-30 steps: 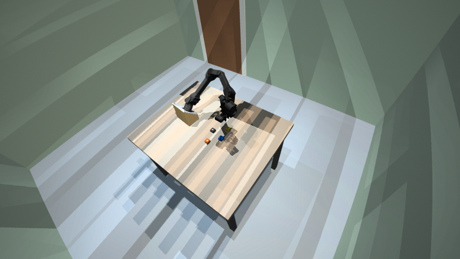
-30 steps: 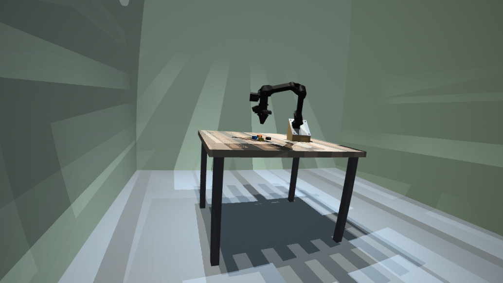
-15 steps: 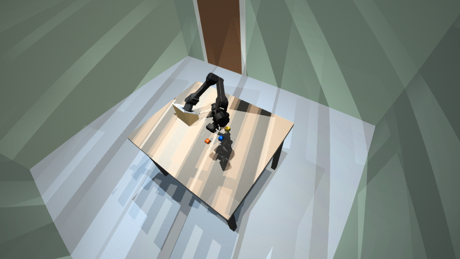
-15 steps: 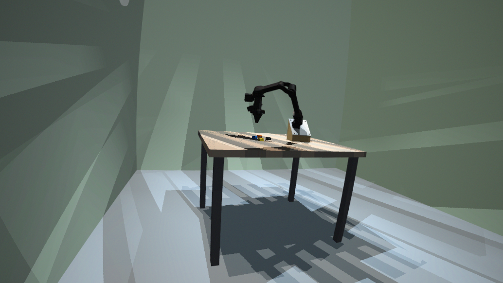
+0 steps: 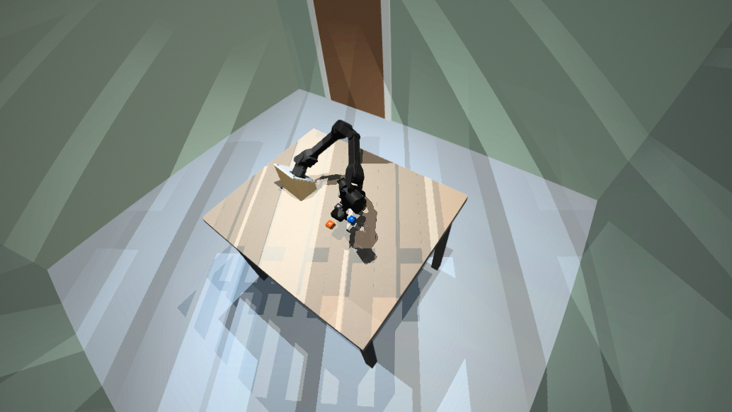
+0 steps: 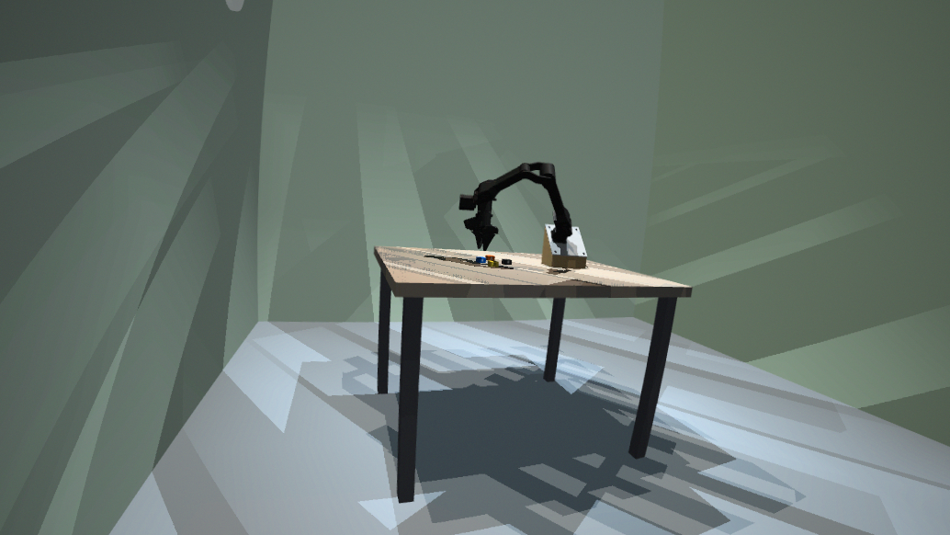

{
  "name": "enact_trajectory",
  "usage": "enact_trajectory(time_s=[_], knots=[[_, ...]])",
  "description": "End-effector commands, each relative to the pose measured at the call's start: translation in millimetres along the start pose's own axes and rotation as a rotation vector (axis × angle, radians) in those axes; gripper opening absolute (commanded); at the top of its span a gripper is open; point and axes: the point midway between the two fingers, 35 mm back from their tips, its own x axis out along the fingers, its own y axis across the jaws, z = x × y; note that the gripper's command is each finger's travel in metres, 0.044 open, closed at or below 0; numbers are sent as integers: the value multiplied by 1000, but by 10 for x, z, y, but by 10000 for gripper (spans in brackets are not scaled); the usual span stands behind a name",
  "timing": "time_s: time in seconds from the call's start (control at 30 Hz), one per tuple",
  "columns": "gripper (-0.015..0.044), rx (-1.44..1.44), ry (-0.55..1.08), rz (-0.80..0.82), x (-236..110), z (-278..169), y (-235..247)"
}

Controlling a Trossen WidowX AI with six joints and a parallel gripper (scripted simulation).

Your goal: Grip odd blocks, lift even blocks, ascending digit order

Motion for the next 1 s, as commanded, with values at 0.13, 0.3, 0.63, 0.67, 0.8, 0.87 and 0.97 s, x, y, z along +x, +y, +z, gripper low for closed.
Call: enact_trajectory(time_s=[0.13,0.3,0.63,0.67,0.8,0.87,0.97], knots=[[400,6,-15,3,129,9,-8],[400,6,-16,3,209,12,-8],[400,6,-16,4,367,12,-5],[400,6,-16,4,383,12,-4],[400,6,-16,5,434,10,-2],[374,6,-16,5,437,10,-2],[295,6,-16,5,437,10,-2]])
